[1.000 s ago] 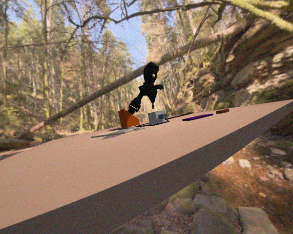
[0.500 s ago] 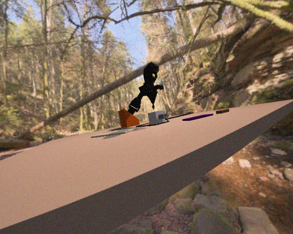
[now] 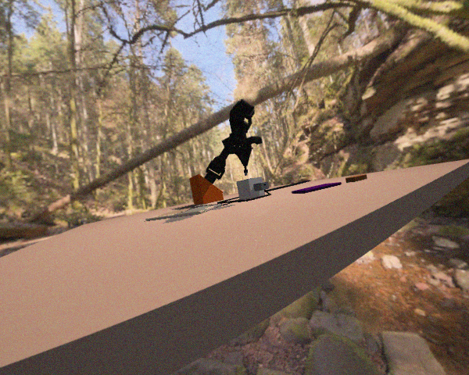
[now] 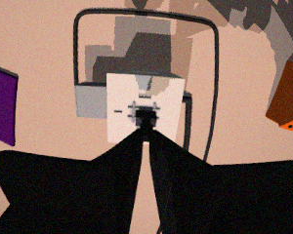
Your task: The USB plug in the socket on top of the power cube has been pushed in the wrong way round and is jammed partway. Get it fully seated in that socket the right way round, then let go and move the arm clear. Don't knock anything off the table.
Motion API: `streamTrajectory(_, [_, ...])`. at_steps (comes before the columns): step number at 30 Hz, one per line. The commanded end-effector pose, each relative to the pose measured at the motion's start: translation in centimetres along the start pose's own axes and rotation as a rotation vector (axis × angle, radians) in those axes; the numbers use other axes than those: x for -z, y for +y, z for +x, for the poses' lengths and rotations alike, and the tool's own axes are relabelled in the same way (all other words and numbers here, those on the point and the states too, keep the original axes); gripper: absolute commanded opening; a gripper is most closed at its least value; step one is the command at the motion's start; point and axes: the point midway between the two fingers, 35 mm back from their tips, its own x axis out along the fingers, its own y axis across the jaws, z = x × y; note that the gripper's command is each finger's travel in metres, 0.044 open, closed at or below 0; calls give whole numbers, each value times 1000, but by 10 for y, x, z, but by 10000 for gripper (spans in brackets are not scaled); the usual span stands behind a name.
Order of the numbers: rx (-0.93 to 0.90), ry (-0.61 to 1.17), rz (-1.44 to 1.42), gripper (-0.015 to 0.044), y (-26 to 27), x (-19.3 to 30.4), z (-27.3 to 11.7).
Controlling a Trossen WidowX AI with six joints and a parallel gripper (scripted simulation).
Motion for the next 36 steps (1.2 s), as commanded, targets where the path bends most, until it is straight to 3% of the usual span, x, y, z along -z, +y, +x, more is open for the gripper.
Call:
streamTrajectory(1, [-2,8,-4,0,0,1,1])
streamTrajectory(36, [-2,36,-1,0,0,3,5])
